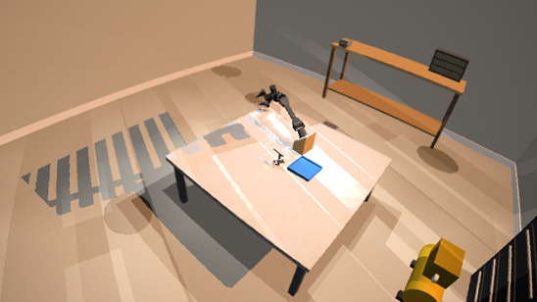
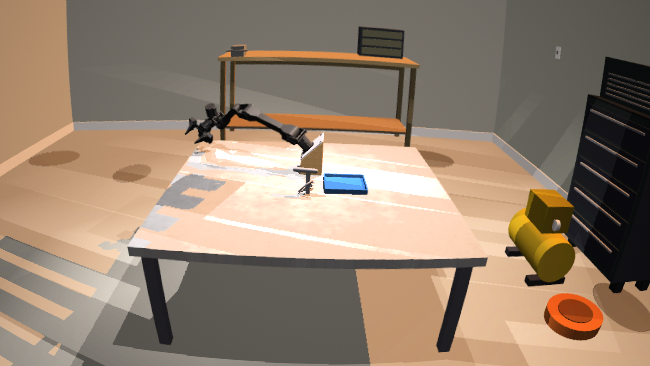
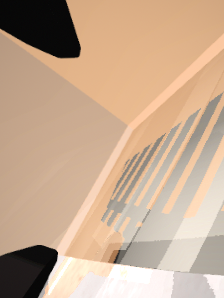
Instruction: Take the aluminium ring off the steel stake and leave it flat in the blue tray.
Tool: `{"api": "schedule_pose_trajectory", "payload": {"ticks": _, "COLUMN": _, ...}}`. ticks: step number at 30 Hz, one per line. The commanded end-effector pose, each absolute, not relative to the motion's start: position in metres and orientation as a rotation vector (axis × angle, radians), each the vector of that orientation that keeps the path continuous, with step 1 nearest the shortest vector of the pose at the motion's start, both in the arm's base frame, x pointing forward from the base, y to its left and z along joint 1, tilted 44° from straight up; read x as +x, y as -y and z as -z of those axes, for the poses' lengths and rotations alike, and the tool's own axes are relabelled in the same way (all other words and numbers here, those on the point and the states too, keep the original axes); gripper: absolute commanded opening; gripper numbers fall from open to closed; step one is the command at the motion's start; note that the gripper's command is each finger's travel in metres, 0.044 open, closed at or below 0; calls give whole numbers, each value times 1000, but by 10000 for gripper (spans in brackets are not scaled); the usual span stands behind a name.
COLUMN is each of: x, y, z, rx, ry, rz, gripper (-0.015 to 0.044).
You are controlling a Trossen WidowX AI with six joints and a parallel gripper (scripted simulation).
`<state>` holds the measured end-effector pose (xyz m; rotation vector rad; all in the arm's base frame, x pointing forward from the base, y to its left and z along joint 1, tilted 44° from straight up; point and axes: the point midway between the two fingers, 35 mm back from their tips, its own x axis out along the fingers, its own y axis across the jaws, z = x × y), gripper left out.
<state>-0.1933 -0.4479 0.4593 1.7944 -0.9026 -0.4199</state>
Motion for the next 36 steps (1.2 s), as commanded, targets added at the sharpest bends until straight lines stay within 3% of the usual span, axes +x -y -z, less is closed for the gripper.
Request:
{"api": "schedule_pose_trajectory", "payload": {"ticks": 1, "x": -193, "y": 448, "z": -459, "rx": 1794, "ry": 903, "rz": 420, "gripper": 374}}
{"api": "schedule_pose_trajectory", "payload": {"ticks": 8, "x": -182, "y": 450, "z": -460, "rx": 1766, "ry": 870, "rz": 425, "gripper": 200}}
{"api": "schedule_pose_trajectory", "payload": {"ticks": 36, "x": -53, "y": 490, "z": -466, "rx": 1681, "ry": 779, "rz": 289, "gripper": 200}}
